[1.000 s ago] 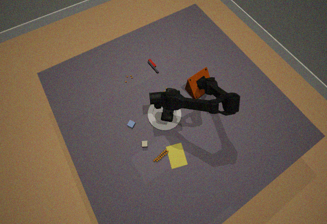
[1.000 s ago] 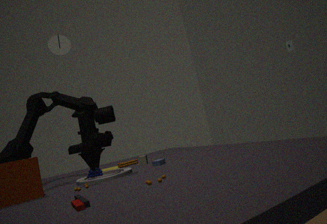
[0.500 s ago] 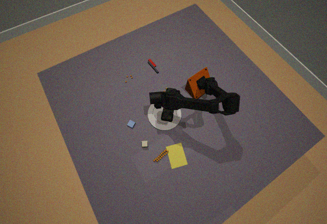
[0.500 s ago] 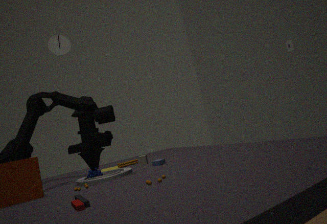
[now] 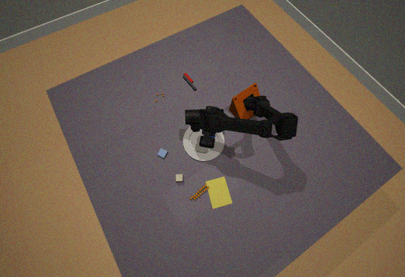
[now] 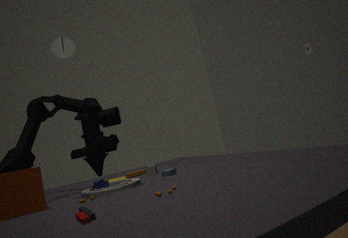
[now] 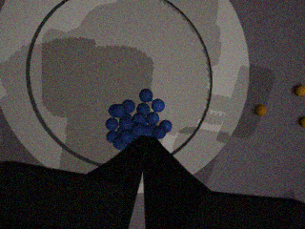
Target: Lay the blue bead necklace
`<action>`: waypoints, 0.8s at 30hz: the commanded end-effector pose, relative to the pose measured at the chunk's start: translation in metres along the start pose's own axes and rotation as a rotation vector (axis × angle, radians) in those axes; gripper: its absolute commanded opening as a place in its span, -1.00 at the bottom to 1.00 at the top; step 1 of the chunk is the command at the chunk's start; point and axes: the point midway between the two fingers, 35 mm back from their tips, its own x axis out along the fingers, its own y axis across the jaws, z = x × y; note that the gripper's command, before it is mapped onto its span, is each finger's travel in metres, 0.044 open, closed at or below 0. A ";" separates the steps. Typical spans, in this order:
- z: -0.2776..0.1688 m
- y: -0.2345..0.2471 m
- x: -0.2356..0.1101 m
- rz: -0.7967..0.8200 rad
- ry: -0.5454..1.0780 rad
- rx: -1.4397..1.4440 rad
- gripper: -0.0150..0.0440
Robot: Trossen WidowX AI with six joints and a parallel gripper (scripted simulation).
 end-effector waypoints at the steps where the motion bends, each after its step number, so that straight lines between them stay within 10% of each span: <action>1: 0.000 -0.010 0.001 -0.004 0.004 0.004 -0.49; 24: 0.000 -0.009 0.028 -0.003 0.005 0.004 -0.49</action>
